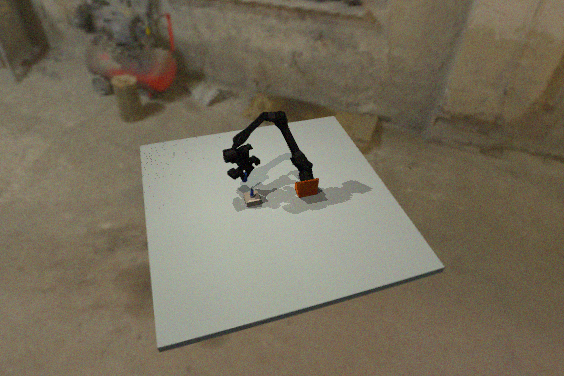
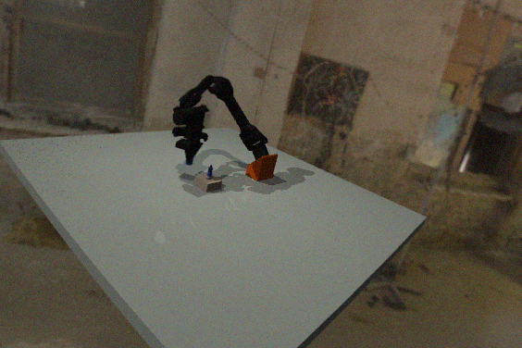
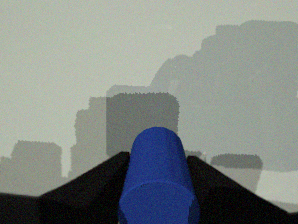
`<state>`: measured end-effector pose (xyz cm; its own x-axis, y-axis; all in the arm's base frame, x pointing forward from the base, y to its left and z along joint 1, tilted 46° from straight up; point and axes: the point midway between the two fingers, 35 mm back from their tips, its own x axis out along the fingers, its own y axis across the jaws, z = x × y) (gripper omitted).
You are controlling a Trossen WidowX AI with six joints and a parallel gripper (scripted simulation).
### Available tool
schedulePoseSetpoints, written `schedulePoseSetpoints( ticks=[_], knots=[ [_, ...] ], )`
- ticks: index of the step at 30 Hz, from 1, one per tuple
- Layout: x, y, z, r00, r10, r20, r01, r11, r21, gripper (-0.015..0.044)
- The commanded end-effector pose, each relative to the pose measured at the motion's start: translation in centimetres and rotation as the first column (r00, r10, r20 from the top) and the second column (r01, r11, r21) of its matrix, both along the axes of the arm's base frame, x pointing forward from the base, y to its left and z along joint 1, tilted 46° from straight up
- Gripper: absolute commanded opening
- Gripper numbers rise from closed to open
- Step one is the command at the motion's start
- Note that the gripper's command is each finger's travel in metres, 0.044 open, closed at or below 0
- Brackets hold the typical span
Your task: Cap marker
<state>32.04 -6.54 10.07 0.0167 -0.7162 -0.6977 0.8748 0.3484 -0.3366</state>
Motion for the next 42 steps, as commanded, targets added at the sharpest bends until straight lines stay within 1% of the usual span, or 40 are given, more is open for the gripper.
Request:
schedulePoseSetpoints(
  ticks=[1,16,33,42],
  knots=[
    [0.1,0.5,0.8,1.000,-0.001,0.017,0.001,1.000,0.004,0.0000],
    [0.0,5.6,-1.4,1.000,0.002,0.016,-0.003,1.000,0.022,0.0000],
    [-1.4,11.4,-3.8,1.000,0.000,0.015,0.000,1.000,0.015,0.0000],
    [-1.5,11.5,-4.3,1.000,-0.001,0.016,0.001,1.000,0.012,0.0000]
  ],
)
